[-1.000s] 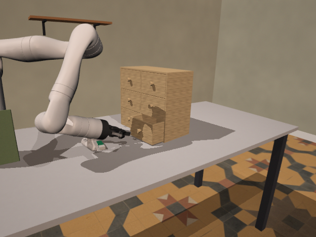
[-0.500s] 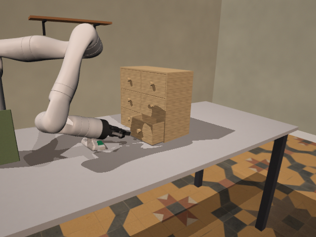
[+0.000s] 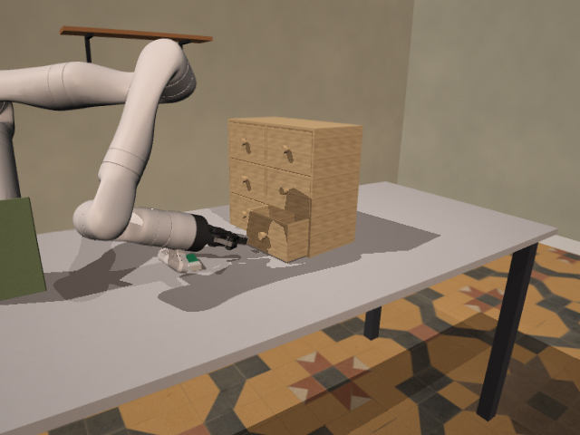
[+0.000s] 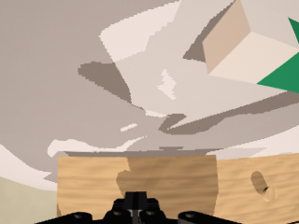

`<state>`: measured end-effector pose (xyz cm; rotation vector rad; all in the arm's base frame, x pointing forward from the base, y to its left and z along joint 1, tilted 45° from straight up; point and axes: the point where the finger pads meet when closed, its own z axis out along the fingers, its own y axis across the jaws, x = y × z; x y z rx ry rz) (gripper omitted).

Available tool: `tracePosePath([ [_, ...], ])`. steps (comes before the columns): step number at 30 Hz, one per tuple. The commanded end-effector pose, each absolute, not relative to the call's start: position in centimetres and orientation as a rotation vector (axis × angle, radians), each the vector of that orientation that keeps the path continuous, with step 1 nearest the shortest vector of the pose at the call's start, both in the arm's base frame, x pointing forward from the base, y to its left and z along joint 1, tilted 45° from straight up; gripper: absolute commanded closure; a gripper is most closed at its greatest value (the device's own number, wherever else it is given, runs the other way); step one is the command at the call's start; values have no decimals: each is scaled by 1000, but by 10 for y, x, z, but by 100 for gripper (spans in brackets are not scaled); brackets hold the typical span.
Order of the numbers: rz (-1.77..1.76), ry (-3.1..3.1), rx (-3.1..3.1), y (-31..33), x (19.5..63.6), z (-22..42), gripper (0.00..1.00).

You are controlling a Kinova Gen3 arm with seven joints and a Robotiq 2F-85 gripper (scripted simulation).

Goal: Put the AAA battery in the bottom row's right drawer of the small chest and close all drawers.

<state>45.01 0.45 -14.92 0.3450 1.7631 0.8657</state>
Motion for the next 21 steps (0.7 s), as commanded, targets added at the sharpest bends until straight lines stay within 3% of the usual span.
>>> tracePosePath([
  [1, 864, 1762, 345, 4, 451, -149, 100],
  [21, 864, 1762, 345, 4, 456, -148, 100],
])
